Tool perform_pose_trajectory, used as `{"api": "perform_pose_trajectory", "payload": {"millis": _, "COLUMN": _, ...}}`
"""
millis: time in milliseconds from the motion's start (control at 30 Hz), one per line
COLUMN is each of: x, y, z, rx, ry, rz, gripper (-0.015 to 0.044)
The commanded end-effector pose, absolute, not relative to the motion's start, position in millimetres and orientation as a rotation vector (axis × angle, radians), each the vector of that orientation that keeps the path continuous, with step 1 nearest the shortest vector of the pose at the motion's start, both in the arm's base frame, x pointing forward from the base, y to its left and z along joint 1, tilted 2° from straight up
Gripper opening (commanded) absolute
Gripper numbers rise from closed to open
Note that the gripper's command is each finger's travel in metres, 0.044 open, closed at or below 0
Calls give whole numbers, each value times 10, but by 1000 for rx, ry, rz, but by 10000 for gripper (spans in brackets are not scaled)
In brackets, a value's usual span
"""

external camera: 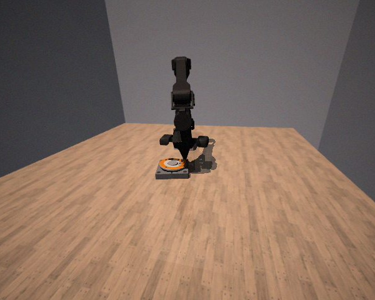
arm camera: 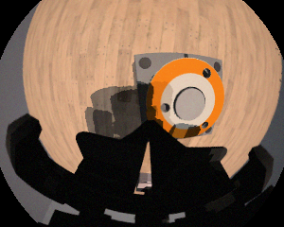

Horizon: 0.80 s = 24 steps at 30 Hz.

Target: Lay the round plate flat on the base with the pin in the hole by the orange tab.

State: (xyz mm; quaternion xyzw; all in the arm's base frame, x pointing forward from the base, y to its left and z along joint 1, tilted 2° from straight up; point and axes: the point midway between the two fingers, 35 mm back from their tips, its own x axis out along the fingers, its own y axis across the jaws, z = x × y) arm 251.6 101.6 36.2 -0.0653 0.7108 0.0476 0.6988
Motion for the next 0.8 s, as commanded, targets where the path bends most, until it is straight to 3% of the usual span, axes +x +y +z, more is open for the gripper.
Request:
{"api": "perform_pose_trajectory", "payload": {"millis": 0, "x": 2591, "y": 1052, "z": 370, "rx": -141, "ry": 1569, "rz": 103, "gripper": 0}}
{"api": "perform_pose_trajectory", "payload": {"millis": 767, "x": 2754, "y": 1132, "z": 374, "rx": -140, "ry": 1568, "rz": 103, "gripper": 0}}
